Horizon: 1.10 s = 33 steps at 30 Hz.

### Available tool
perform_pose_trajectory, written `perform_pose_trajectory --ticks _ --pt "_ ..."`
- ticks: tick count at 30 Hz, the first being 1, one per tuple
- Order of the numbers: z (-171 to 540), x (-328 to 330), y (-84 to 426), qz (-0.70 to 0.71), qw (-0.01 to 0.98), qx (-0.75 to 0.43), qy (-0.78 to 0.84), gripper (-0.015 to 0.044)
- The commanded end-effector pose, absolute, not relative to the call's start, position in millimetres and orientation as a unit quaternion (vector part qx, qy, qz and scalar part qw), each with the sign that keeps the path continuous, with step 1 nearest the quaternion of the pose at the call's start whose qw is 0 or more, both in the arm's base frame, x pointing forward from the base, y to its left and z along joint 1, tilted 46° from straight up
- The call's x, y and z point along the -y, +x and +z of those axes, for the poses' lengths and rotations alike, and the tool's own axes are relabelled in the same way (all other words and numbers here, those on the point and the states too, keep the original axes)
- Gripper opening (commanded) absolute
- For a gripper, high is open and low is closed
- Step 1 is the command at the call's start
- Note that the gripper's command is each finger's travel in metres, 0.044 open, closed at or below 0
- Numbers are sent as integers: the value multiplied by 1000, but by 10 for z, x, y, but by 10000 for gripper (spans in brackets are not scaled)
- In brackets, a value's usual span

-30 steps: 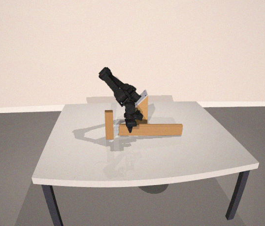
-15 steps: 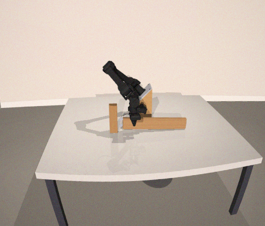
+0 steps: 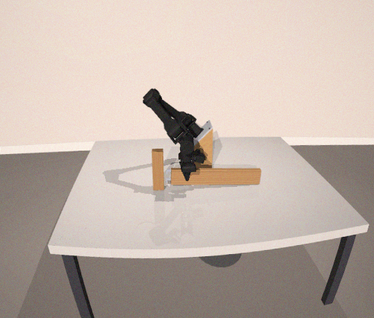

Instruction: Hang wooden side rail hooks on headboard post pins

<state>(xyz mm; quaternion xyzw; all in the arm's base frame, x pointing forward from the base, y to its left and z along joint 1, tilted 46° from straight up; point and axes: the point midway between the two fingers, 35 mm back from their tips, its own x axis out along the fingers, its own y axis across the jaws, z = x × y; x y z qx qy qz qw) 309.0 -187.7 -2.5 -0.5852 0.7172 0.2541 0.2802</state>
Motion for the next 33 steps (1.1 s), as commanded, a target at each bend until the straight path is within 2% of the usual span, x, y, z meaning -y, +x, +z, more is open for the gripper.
perform_pose_trajectory --ticks 1,33 --pt "1 1880 3119 254 280 -715 -588 0" --pt "22 1905 3091 254 280 -715 -588 0"
